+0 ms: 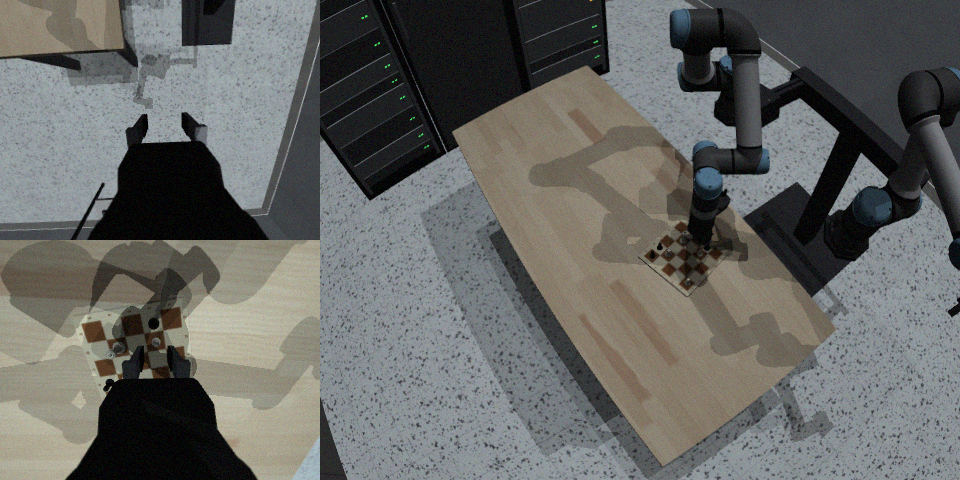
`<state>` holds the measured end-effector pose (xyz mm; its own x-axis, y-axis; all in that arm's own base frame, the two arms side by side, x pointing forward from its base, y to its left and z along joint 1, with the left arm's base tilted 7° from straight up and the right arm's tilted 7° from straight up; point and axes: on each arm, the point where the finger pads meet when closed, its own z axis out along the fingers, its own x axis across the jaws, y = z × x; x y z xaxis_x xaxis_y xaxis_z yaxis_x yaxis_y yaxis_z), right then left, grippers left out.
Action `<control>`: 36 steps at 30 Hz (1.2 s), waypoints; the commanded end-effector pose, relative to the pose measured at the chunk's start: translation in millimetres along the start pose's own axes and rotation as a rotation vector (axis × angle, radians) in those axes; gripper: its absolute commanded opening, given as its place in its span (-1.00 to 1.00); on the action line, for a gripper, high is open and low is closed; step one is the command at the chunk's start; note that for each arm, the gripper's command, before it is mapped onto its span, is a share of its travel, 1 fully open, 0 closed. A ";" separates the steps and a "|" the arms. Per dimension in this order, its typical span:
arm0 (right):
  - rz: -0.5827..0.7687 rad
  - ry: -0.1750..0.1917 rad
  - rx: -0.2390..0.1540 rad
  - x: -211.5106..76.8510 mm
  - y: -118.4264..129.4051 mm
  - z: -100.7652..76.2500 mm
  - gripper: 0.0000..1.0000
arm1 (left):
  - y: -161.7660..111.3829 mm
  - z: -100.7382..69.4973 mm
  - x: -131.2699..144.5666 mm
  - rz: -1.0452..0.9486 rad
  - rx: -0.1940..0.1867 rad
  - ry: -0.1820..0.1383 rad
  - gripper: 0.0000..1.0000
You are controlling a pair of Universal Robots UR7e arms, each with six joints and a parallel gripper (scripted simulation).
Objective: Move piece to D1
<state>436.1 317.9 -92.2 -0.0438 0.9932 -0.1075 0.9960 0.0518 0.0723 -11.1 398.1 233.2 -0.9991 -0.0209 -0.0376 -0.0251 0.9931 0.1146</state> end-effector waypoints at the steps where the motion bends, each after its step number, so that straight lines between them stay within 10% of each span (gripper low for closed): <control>1: 0.000 0.001 -0.001 0.4 0.4 2.0 0.36 | 0.3 -0.4 -0.1 0.000 -0.001 0.000 1.00; 36: 0.000 0.001 -0.001 1.8 1.6 45.2 0.36 | 0.3 -0.4 -0.1 0.000 -0.001 0.000 1.00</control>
<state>440.3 314.9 -133.2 -0.0439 0.9932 -0.1074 0.9960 0.0518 0.0723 -11.1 398.1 233.2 -0.9991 -0.0209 -0.0376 -0.0251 0.9931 0.1146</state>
